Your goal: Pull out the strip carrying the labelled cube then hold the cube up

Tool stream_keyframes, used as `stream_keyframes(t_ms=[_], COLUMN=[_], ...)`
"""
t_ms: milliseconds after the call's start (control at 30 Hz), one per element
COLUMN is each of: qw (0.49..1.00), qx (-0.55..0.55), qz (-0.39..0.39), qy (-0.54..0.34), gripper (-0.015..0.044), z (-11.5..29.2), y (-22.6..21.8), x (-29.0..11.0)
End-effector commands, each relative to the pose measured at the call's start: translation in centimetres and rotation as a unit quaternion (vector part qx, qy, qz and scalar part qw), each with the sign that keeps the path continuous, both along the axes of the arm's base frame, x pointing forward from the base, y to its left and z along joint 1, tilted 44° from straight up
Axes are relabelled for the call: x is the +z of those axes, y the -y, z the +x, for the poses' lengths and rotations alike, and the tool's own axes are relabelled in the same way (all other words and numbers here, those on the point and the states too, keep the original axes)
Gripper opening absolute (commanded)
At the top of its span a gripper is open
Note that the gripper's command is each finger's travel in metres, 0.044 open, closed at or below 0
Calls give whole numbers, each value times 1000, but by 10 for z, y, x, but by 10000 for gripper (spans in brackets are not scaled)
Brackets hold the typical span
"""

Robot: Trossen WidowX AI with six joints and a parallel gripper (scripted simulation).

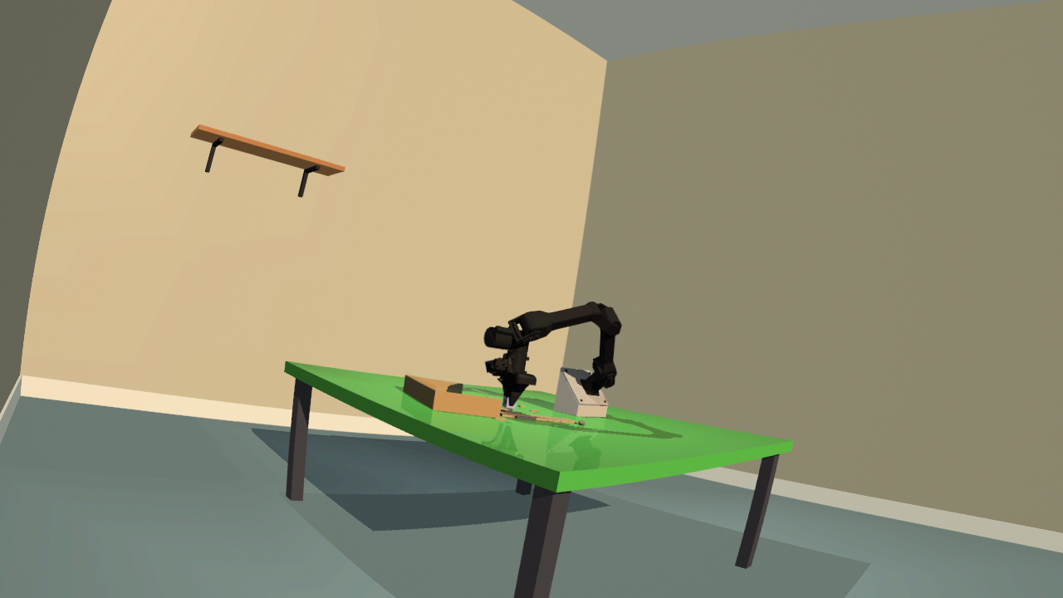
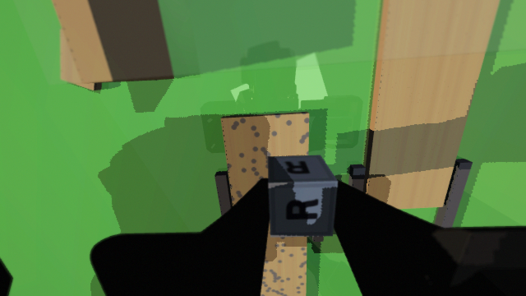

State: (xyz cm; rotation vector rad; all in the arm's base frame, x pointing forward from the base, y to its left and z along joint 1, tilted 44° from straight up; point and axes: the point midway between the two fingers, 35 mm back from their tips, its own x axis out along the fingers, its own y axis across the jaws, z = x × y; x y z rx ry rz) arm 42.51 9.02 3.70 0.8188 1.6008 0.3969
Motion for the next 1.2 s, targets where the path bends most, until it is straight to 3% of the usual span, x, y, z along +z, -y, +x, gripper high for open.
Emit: stream_keyframes(t_ms=[0, 1167], qw=[1000, 1000], qx=[-1, -2], qz=[-1, -1], qy=[1, -2], gripper=[0, 0], z=[-12, -123], y=[10, 39], x=[6, 0])
